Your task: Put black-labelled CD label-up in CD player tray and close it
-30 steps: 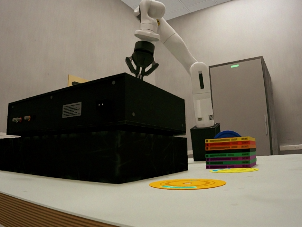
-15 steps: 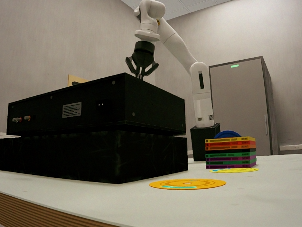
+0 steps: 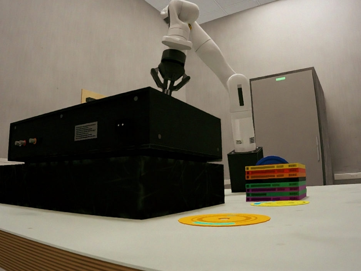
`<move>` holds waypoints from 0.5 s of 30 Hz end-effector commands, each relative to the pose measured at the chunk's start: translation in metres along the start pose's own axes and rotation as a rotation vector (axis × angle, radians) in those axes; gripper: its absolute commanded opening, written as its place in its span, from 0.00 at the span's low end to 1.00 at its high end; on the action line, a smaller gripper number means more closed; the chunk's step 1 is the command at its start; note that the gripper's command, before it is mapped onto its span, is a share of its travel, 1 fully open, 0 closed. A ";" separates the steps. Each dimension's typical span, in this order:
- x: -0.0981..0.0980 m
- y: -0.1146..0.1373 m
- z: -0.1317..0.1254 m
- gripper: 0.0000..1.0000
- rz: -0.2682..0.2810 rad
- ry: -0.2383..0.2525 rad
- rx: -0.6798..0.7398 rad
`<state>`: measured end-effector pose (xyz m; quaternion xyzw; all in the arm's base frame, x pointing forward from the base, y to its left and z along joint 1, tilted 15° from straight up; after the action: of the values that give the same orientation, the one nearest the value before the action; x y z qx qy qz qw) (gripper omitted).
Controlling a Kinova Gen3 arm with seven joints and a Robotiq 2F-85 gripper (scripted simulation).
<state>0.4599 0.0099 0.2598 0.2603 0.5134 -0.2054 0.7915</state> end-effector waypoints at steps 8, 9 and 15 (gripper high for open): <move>-0.001 0.000 -0.003 0.11 0.000 -0.020 -0.002; -0.001 0.000 -0.003 0.11 0.000 -0.022 -0.002; -0.001 0.000 -0.004 0.11 -0.001 -0.031 -0.002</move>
<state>0.4575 0.0121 0.2585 0.2582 0.5034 -0.2088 0.7977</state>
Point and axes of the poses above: the point where the finger pads meet when closed, its own x axis out along the fingers, its own z axis across the jaws, y = z × x, the point moved 1 cm from there along -x, back along the fingers, and after that the axes turned 1 degree about -x, right-handed, at the moved point
